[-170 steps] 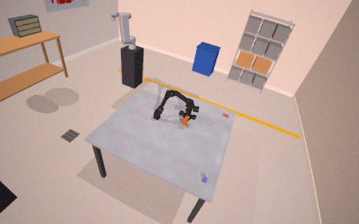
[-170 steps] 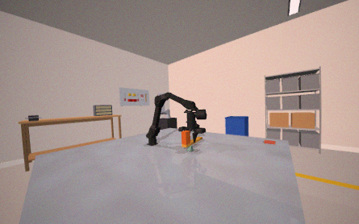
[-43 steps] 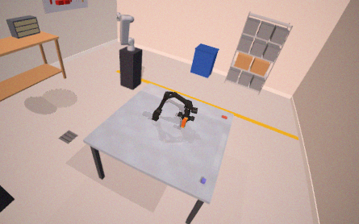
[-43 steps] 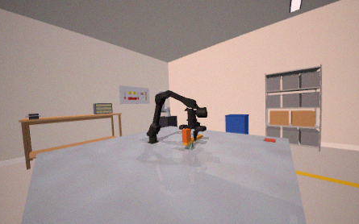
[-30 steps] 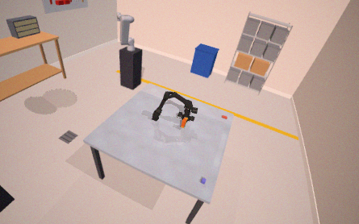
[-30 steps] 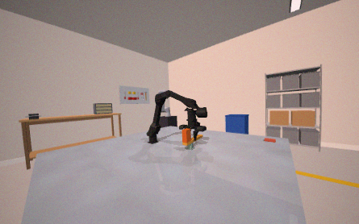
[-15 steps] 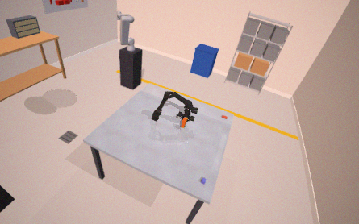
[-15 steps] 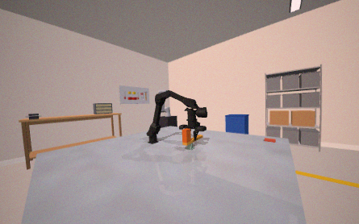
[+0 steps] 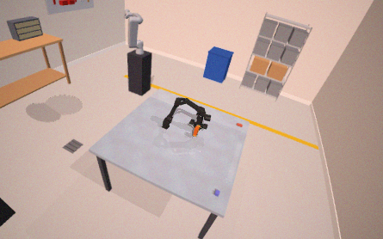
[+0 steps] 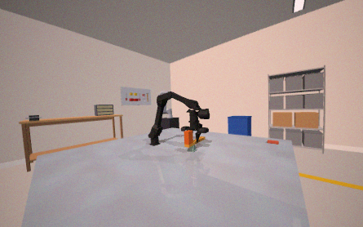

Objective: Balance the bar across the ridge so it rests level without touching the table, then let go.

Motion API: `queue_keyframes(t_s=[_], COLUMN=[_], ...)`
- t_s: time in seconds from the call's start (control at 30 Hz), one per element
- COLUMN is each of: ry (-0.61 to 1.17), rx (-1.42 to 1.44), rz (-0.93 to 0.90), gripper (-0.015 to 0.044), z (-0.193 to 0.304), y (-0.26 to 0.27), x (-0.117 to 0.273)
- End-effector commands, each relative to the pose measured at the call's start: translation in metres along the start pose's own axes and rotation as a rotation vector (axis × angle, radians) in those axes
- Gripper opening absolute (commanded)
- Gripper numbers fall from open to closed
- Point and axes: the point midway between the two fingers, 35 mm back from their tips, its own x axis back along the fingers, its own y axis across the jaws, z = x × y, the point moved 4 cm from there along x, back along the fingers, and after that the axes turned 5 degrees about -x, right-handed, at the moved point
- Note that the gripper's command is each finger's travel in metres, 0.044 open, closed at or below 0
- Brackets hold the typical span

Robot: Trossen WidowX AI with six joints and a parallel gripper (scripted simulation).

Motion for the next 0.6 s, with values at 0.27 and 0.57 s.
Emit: queue_keyframes(t_s=[0.27, 0.57], ry=[0.000, 0.000], rx=[0.000, 0.000], rz=[0.000, 0.000], gripper=[0.0185, 0.0185], z=[0.0000, 0.0000], y=[0.0000, 0.0000], x=[0.0000, 0.0000])
